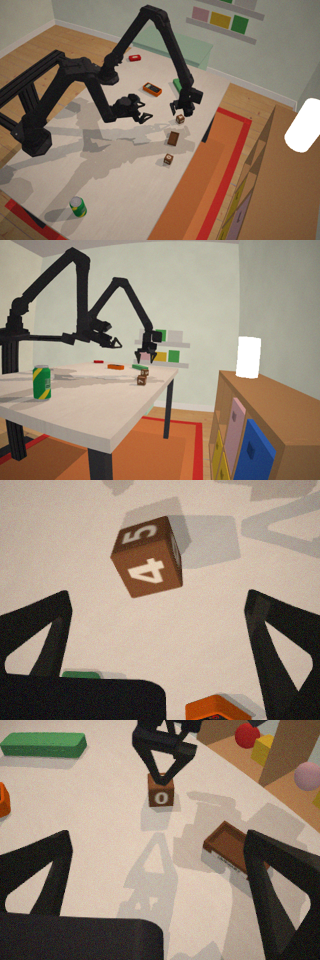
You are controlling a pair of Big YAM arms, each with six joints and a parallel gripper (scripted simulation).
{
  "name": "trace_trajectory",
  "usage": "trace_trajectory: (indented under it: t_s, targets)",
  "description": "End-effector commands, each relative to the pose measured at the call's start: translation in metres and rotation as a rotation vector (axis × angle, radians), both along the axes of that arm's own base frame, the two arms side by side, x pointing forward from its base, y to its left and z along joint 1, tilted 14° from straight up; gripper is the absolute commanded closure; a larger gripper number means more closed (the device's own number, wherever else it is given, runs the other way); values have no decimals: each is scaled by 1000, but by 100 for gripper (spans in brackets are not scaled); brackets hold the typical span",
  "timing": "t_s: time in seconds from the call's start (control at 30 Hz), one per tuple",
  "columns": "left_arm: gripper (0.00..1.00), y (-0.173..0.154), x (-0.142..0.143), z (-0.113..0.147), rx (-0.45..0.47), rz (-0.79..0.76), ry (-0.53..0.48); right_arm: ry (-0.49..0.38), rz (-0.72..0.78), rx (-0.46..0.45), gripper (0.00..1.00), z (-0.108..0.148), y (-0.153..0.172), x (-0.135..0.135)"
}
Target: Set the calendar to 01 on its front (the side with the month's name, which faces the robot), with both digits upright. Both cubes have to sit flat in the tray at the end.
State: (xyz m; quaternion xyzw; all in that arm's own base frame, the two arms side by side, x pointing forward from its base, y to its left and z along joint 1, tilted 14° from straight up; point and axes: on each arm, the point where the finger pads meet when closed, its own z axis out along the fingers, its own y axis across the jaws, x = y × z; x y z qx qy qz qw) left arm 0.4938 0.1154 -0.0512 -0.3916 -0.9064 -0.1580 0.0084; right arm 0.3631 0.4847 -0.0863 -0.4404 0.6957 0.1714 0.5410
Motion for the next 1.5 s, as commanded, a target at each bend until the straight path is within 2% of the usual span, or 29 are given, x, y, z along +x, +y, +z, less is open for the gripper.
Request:
trace_trajectory:
  t_s: [0.0,0.03,0.17,0.27,0.8,0.9,0.93,0.97,1.1,1.17,1.47]
  targets:
    - [0,-19,13,-13,30,-188,79,-20,-3,28,0,14,8,8]
    - [0,-19,13,-13,30,-188,79,-20,-3,28,0,14,8,8]
    - [0,-33,18,-20,117,-378,164,-20,-3,28,0,14,8,8]
    - [0,-38,21,-23,157,-435,189,-20,-3,28,0,14,8,8]
    - [0,-34,22,-24,177,-410,183,-20,-3,28,0,14,8,8]
    - [0,-26,21,-24,165,-322,156,-20,-3,28,0,14,8,8]
    - [0,-25,25,-14,160,-275,116,-20,-3,28,0,14,8,8]
    - [0,-24,18,-18,148,-230,110,-20,-3,28,0,14,8,8]
    - [0,-16,17,-18,97,-44,38,-20,-3,28,0,14,8,8]
    - [0,-16,17,-18,97,-44,38,-20,-3,28,0,14,8,8]
    - [0,0,18,-7,-12,341,-116,-20,-3,28,0,14,8,8]
